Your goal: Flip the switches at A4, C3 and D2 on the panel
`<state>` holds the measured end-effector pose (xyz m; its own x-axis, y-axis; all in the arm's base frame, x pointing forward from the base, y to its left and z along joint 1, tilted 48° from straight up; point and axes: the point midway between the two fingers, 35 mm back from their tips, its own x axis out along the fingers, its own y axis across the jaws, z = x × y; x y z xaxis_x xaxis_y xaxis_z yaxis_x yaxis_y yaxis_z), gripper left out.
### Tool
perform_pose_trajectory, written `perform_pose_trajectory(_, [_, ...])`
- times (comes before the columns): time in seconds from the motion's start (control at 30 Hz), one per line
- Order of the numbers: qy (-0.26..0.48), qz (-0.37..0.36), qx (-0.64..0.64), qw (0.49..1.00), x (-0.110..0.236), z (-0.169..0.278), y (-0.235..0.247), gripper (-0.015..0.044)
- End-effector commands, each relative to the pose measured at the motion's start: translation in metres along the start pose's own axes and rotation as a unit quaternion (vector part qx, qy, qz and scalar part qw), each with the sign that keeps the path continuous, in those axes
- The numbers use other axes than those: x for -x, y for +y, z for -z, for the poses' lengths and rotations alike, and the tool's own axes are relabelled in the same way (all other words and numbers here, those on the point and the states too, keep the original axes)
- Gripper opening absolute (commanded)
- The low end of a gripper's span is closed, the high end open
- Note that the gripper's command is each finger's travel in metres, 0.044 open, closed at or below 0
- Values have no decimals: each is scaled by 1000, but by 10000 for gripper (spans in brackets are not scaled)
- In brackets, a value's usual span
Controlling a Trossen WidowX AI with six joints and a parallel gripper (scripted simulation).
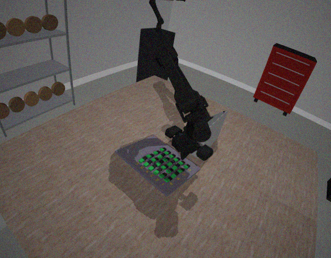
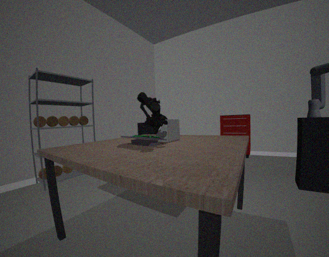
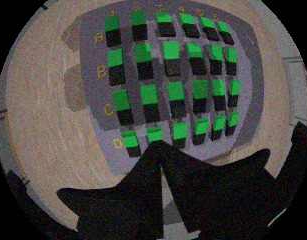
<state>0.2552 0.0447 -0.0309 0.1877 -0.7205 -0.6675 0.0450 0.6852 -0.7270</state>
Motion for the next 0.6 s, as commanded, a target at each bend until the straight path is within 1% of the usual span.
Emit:
perform_pose_trajectory(0.0, [0, 3, 4, 1000, -5, 1, 0, 0])
perform_pose_trajectory(0.27, [0, 3, 4, 1000, -17, 1, -1, 0])
perform_pose_trajectory(0.57, [0, 3, 4, 1000, -17, 1, -1, 0])
